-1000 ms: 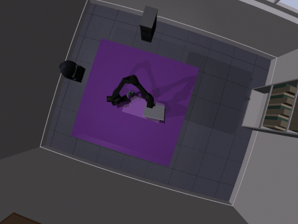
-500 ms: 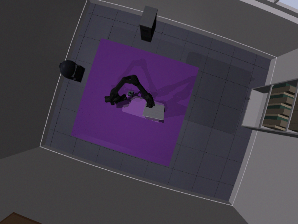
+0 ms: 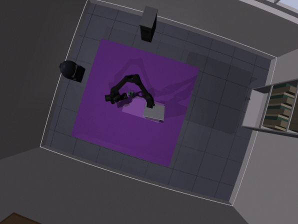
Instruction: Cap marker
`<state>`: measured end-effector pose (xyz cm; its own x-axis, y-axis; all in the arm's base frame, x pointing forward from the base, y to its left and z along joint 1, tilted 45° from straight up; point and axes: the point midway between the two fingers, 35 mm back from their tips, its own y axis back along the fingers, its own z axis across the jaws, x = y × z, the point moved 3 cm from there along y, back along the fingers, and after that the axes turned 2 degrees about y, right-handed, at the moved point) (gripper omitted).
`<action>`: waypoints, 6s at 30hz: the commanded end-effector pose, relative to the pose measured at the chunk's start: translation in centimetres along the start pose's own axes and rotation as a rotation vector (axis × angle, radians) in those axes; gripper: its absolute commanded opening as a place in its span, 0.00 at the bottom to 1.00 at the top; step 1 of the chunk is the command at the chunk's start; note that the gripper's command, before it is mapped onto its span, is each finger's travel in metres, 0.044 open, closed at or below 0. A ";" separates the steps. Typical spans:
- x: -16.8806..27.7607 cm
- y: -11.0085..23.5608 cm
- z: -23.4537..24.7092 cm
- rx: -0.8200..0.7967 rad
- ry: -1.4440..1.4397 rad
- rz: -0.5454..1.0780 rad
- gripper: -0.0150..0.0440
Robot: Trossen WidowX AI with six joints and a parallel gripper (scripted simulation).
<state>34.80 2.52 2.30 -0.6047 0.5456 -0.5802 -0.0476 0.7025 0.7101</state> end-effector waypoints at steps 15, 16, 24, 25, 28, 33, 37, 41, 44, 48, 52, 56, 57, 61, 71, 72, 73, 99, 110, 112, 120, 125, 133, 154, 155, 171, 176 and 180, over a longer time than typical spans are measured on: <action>-1.5 2.3 -4.6 0.003 0.001 0.004 0.25; -1.6 2.4 -4.9 0.003 0.001 0.004 0.25; -2.1 3.3 -7.0 0.004 0.002 0.004 0.25; -2.1 3.4 -7.3 0.004 0.002 0.004 0.25; -2.3 3.6 -8.1 0.004 0.002 0.004 0.25; -2.4 4.1 -9.5 0.005 0.003 0.004 0.25; -2.5 4.4 -10.6 0.005 0.003 0.004 0.25; -2.6 4.7 -11.7 0.006 0.004 0.004 0.25; -2.6 4.9 -12.5 0.006 0.004 0.004 0.25; -2.6 4.8 -12.6 0.006 0.004 0.004 0.25; -2.6 4.3 -12.7 0.006 0.004 0.004 0.25; -2.6 4.1 -12.6 0.006 0.004 0.004 0.25; -2.6 4.0 -12.6 0.006 0.004 0.004 0.25; -2.6 3.4 -12.6 0.005 0.004 0.005 0.25; -2.6 1.8 -12.5 0.005 0.004 0.005 0.25; -2.6 1.7 -12.5 0.005 0.004 0.005 0.25; -2.6 1.5 -12.5 0.005 0.004 0.005 0.25; -2.5 -1.2 -12.7 0.006 0.000 0.005 0.34; -2.5 -1.2 -12.7 0.006 0.000 0.005 0.83; -2.5 -1.2 -12.7 0.006 0.000 0.005 0.92; -2.6 5.3 -12.5 0.003 0.001 0.010 1.00; -2.5 6.3 -12.6 0.004 0.015 0.008 0.96; -2.4 5.6 -12.4 0.003 0.670 0.007 0.60; -2.4 4.7 -12.3 0.003 0.887 0.006 0.25; -2.4 4.5 -12.3 0.004 0.887 0.006 0.25; -2.4 2.2 -12.3 0.004 0.886 0.006 0.25; -2.4 1.5 -12.3 0.004 0.886 0.005 0.25; -2.5 1.9 -12.2 -0.002 0.883 0.002 0.25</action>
<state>26.51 -3.16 9.85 -0.9983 -0.0064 -0.0581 -0.0459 0.7006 0.7121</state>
